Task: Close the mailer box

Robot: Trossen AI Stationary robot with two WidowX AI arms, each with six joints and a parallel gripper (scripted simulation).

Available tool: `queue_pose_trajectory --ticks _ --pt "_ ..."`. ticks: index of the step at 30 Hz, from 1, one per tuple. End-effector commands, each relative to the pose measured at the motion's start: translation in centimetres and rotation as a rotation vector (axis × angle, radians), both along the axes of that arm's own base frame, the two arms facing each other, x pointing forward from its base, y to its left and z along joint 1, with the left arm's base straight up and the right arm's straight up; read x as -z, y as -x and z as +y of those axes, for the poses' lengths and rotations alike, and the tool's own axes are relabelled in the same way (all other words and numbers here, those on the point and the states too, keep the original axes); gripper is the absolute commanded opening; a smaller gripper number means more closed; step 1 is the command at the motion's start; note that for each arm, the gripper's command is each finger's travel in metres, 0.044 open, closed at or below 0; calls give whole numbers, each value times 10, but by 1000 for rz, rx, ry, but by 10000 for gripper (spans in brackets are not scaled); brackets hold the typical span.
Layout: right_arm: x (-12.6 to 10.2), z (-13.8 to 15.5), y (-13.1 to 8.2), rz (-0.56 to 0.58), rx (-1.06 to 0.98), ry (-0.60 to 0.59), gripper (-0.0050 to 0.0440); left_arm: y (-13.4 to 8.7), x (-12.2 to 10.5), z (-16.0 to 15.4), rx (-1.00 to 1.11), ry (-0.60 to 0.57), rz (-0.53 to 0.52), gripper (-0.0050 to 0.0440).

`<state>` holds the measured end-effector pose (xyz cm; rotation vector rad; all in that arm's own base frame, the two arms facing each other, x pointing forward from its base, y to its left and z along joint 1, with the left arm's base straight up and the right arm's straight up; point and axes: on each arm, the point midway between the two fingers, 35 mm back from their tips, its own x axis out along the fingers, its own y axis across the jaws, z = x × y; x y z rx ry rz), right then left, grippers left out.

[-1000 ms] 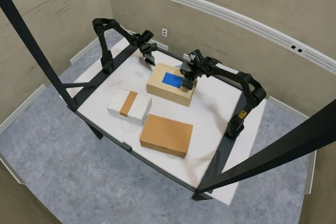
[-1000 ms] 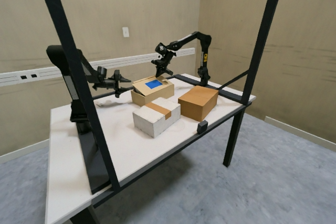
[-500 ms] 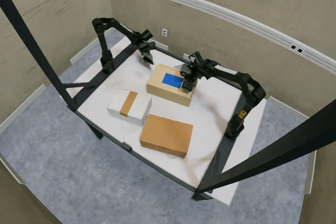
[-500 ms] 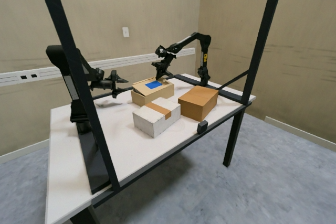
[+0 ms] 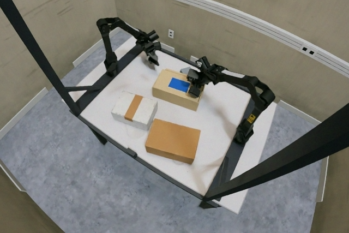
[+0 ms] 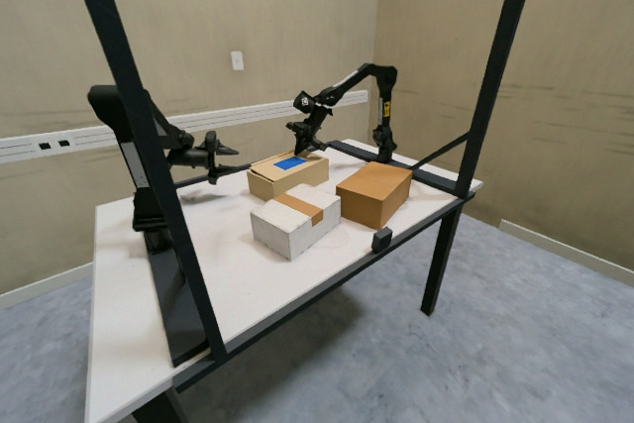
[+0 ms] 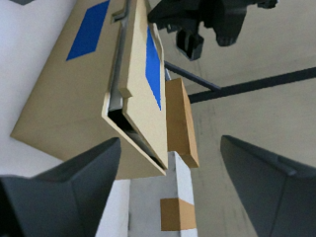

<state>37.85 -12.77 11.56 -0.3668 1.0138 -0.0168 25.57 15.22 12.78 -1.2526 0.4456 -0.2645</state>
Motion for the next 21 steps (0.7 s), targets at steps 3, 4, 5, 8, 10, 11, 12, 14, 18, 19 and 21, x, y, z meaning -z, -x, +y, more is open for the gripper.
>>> queue_pose_trajectory --ticks 3,4,5,8,10,11,12,14,18,19,21 --pt "5 2 -2 -7 -10 1 -50 -2 -8 4 15 -24 -19 300" --pt "6 2 -2 -6 -10 1 -50 -2 -8 3 16 -24 -18 300" --pt "7 2 -2 -6 -10 1 -50 -2 -8 3 16 -24 -18 300" --pt "8 2 -2 -7 -10 1 -50 -2 -8 3 16 -24 -18 300" --pt "8 2 -2 -6 -10 1 -50 -2 -9 3 16 -28 -20 300" --pt "8 2 -2 -6 -10 1 -50 -2 -9 3 16 -29 -20 300" --pt "8 2 -2 -7 -10 1 -50 -2 -9 3 16 -29 -20 300" --pt "7 1 -2 -8 -10 2 -50 -2 -9 3 16 -29 -20 300" --pt "-18 0 -7 -46 -10 14 -50 -2 -9 3 16 -26 -19 300" --pt "-18 0 -7 -46 -10 14 -50 -2 -9 3 16 -26 -19 300" --pt "-24 0 -6 -50 -10 16 -50 -2 -9 3 16 -26 -19 300"
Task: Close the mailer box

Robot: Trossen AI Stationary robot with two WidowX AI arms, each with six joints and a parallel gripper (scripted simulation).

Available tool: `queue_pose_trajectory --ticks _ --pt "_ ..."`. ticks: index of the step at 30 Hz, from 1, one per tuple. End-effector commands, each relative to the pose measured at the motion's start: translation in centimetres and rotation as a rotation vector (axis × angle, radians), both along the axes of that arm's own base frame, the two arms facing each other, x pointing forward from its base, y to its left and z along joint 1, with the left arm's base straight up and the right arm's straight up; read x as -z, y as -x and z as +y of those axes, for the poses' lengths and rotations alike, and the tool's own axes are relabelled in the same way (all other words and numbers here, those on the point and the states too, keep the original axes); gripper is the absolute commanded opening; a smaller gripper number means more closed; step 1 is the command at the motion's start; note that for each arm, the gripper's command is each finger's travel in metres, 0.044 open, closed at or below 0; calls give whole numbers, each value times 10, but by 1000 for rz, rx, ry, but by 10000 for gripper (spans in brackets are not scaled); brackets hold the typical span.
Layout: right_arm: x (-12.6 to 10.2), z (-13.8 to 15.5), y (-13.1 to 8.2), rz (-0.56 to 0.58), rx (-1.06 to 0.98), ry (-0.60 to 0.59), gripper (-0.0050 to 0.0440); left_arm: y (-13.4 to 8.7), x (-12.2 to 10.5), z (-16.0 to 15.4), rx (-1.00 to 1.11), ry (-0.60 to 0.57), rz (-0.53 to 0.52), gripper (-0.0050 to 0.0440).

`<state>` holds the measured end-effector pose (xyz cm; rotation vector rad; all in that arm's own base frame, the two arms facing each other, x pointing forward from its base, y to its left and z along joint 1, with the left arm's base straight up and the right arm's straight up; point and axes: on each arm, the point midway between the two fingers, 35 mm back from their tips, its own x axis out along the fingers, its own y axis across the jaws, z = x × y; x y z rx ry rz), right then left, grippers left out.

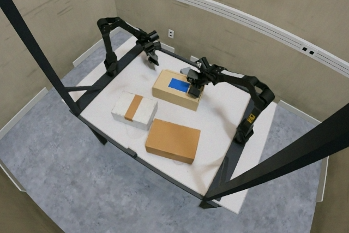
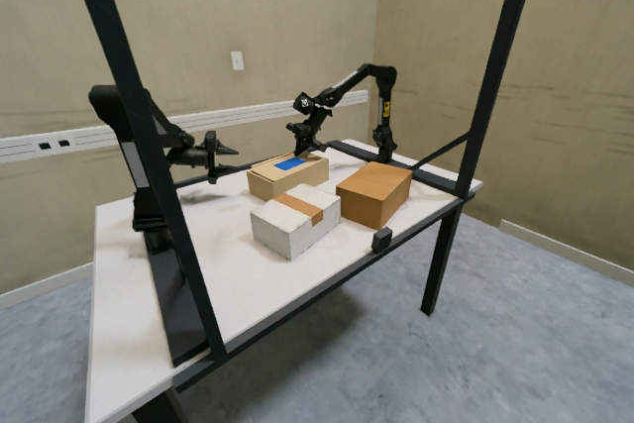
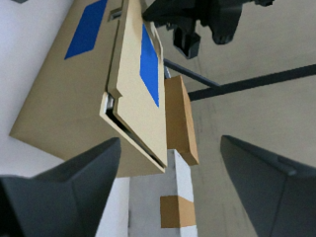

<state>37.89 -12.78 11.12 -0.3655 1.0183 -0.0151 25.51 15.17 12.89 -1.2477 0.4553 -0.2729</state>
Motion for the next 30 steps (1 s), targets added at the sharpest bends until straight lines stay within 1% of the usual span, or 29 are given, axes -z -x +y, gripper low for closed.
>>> queue_pose_trajectory --ticks 1,6,8,10,11,14,16,18,20,22,26,30 --pt "-34 0 -6 -55 -10 17 -50 -2 -8 3 4 -23 -21 300" --pt "-57 1 -4 -55 -10 17 -50 -1 -7 2 3 -21 -16 300" --pt "-61 1 -4 -55 -10 17 -50 -1 -7 2 3 -21 -16 300" --pt "-58 1 -5 -48 -10 15 -50 -1 -7 2 3 -21 -16 300" --pt "-56 1 -5 -43 -10 13 24 -1 -7 2 3 -21 -16 300" --pt "-58 6 3 -61 3 -8 96 -2 -11 8 -12 -45 -18 300" --pt "-58 6 3 -61 3 -8 96 -2 -11 8 -12 -45 -18 300" --pt "-62 12 9 -85 19 -31 144 -1 -14 14 -29 -72 -14 300" --pt "-70 18 16 -124 41 -59 192 -2 -16 22 -47 -126 -6 300" --pt "-80 26 26 -174 70 -95 240 -6 -19 32 -57 -220 10 300" --pt "-102 45 48 -287 135 -180 240 -24 -33 43 -49 -421 62 300" --pt "-120 61 67 -382 194 -248 240 -47 -55 32 -1 -555 114 300"
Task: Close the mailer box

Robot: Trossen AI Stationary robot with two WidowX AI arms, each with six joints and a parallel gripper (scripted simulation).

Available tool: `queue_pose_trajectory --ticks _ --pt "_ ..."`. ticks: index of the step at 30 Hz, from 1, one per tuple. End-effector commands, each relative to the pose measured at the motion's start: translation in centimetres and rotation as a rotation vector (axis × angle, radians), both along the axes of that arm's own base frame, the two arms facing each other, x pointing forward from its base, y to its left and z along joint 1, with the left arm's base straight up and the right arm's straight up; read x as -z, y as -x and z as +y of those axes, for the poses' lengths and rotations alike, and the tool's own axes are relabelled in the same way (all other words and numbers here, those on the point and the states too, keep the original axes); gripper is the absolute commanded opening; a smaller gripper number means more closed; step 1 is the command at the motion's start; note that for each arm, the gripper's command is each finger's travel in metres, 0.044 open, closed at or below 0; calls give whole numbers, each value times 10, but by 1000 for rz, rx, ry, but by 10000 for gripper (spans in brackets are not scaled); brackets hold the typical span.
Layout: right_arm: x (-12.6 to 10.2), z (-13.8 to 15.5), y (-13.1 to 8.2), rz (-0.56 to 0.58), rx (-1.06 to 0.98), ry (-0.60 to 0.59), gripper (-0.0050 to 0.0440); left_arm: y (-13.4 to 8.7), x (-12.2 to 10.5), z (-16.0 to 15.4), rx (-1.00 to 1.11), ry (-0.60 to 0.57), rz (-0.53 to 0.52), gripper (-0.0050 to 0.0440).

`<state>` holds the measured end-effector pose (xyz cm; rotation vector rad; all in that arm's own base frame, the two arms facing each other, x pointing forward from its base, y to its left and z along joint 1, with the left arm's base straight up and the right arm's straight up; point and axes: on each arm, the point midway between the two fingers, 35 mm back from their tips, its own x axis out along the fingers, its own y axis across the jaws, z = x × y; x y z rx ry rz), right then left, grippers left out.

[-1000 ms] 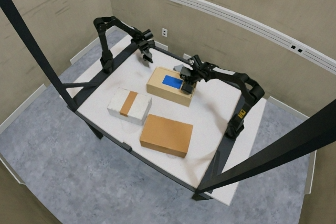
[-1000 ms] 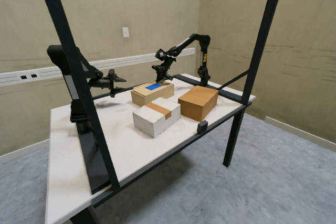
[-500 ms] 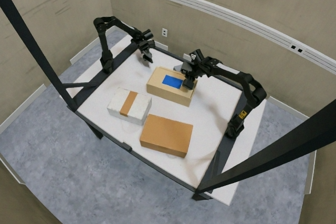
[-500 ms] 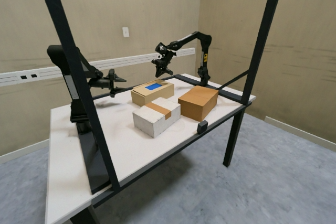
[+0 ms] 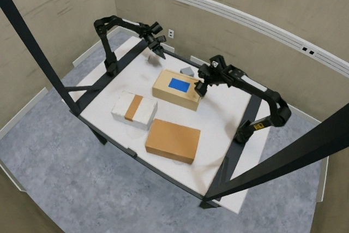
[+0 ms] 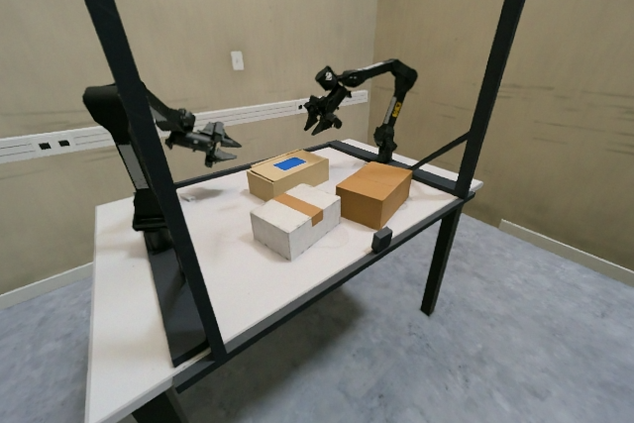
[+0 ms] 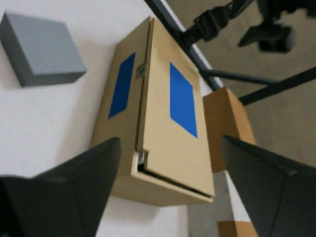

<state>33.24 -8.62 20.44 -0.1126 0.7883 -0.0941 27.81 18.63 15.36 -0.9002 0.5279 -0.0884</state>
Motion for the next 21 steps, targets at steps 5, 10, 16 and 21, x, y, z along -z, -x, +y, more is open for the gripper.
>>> queue_pose_trajectory --ticks 5,10,16,21 --pt "-36 27 29 -178 82 -93 240 -42 -48 -17 74 -264 81 300" --pt "-40 31 34 -200 98 -115 240 -66 -96 -47 101 -449 92 300" --pt "-40 32 35 -202 100 -117 240 -80 -155 -89 100 -637 69 300" --pt "-44 31 34 -210 100 -117 240 -80 -187 -111 88 -721 40 300"
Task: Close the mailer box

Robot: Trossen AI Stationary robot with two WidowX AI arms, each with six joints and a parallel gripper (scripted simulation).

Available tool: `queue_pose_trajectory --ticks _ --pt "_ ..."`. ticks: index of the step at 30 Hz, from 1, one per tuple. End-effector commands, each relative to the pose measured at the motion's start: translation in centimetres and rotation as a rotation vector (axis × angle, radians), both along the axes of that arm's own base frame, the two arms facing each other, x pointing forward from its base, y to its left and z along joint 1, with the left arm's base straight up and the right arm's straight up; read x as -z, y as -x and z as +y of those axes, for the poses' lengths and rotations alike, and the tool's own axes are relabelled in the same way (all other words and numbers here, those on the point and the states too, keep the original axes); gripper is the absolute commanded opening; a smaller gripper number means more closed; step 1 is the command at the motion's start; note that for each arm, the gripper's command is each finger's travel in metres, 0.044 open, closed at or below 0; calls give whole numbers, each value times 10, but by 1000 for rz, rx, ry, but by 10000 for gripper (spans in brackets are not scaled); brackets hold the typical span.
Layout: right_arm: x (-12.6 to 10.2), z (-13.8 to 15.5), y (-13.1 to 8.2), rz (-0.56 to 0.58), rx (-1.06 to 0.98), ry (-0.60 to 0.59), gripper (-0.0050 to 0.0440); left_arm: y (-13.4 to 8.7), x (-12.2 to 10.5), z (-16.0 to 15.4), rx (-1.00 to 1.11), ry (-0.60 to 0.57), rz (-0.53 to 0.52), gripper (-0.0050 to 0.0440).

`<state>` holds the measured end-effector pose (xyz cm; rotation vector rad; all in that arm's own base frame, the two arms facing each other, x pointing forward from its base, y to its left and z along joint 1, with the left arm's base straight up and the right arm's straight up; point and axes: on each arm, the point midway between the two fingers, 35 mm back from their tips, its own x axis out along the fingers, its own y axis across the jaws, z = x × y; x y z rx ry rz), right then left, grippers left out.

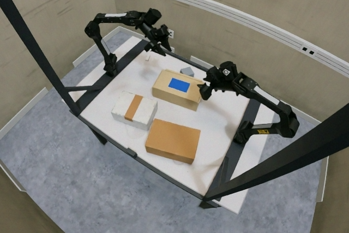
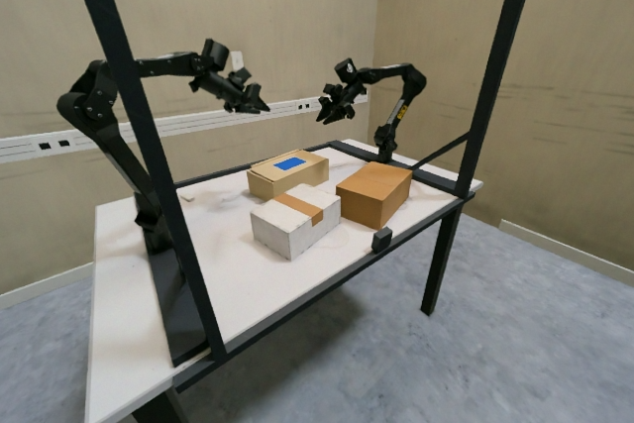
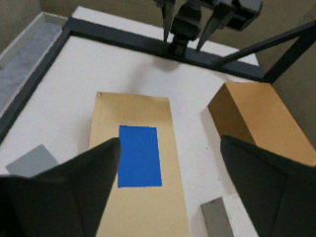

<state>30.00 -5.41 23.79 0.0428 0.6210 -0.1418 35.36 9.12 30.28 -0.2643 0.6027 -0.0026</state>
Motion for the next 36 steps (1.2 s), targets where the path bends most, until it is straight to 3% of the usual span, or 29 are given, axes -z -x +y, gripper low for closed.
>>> queue_pose_trajectory --ticks 1,5,9,36 --pt "-10 -1 0 -29 7 3 240 -3 -49 -24 -19 -123 -33 300" --pt "-10 -1 0 -29 7 3 240 11 -94 -51 -29 -207 -111 300" --pt "-10 -1 0 -29 7 3 240 24 -125 -68 -40 -255 -166 300" --pt "-10 -1 0 -29 7 3 240 24 -122 -70 -37 -262 -157 300"
